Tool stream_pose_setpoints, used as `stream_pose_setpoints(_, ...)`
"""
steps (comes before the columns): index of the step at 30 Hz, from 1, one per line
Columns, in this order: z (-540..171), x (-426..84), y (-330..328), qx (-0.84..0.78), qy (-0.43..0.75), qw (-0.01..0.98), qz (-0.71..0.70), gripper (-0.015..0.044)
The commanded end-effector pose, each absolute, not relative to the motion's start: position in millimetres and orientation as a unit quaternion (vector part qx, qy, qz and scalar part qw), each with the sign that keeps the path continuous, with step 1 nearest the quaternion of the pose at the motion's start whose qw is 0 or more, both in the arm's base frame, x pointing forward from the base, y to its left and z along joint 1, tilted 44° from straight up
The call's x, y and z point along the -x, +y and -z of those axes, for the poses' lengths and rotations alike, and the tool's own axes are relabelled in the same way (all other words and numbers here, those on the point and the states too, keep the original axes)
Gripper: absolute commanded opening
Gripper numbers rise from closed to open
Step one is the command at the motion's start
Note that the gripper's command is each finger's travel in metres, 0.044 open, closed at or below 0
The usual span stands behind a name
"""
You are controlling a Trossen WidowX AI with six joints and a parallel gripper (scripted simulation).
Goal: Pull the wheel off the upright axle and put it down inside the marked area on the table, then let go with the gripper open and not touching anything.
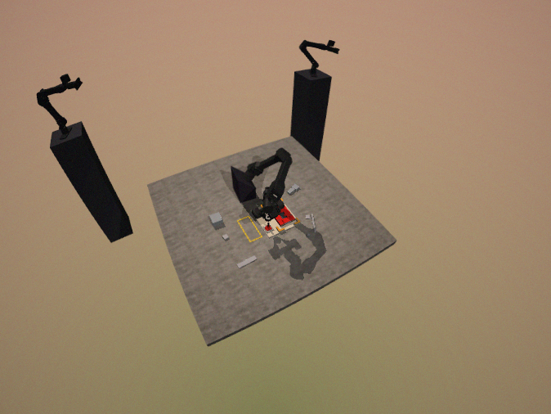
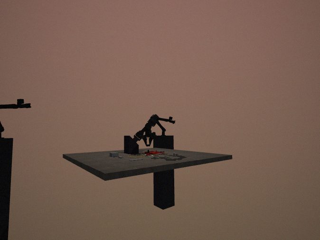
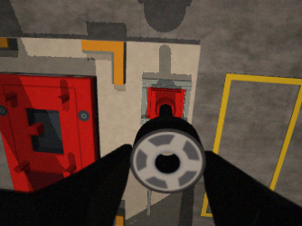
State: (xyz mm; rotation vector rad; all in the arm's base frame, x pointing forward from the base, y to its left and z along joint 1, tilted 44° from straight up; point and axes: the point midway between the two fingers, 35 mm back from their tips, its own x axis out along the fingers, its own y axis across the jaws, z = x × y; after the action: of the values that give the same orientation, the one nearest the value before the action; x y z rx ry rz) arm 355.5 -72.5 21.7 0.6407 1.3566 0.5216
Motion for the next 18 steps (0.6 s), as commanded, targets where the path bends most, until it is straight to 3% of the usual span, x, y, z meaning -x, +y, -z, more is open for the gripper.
stream_pose_setpoints(1, -17.6, -354.0, -73.8, -0.287, 0.611, 0.700, -0.235, 0.0000)
stream_pose_setpoints(18, 49.6, -296.5, -144.4, -0.280, 0.612, 0.702, -0.234, 0.0000)
